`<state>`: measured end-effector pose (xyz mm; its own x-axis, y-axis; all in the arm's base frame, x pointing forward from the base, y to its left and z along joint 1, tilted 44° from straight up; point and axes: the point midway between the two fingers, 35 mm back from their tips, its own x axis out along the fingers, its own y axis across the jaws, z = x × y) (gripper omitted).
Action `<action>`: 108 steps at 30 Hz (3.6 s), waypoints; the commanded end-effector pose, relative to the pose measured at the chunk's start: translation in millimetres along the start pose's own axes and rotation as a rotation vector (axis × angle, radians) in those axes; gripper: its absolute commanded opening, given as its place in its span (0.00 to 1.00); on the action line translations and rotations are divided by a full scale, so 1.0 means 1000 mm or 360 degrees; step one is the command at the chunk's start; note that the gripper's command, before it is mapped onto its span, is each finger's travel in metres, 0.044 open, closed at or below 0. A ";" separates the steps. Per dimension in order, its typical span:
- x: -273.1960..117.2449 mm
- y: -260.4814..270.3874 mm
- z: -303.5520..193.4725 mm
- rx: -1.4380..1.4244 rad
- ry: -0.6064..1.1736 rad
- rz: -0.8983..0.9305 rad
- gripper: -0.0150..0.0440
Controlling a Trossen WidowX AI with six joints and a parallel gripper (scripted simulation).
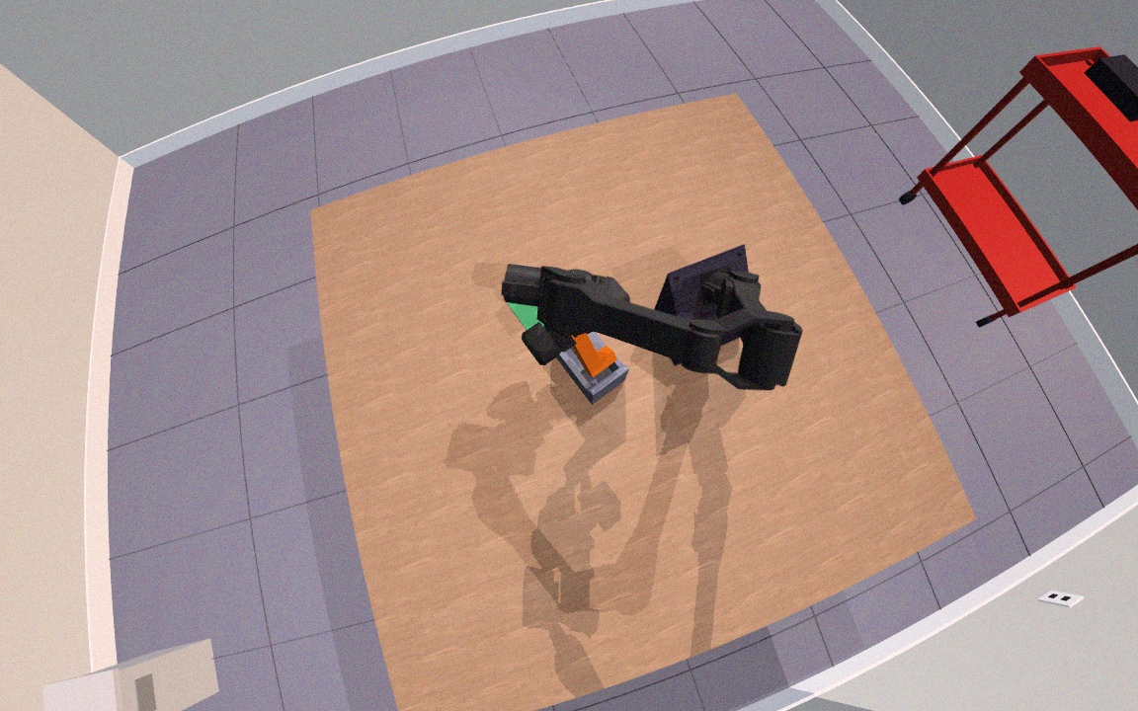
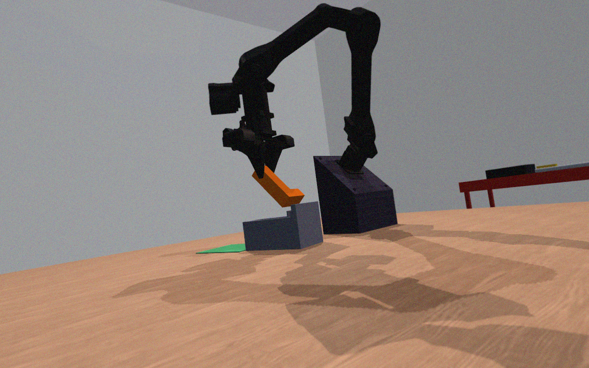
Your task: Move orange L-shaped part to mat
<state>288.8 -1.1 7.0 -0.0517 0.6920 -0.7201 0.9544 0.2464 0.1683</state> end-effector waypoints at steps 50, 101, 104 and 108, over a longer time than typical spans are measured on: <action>0.012 -0.011 0.158 -0.0009 -0.0027 0.0010 0.25; 0.079 -0.010 0.158 -0.0009 -0.0022 0.0012 0.25; 0.079 -0.010 0.158 -0.0009 -0.0022 0.0012 0.25; 0.079 -0.010 0.158 -0.0016 -0.0028 0.0008 0.30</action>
<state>321.4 -56.7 -157.9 -0.0417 0.6814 -0.7307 0.9516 0.2500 0.1787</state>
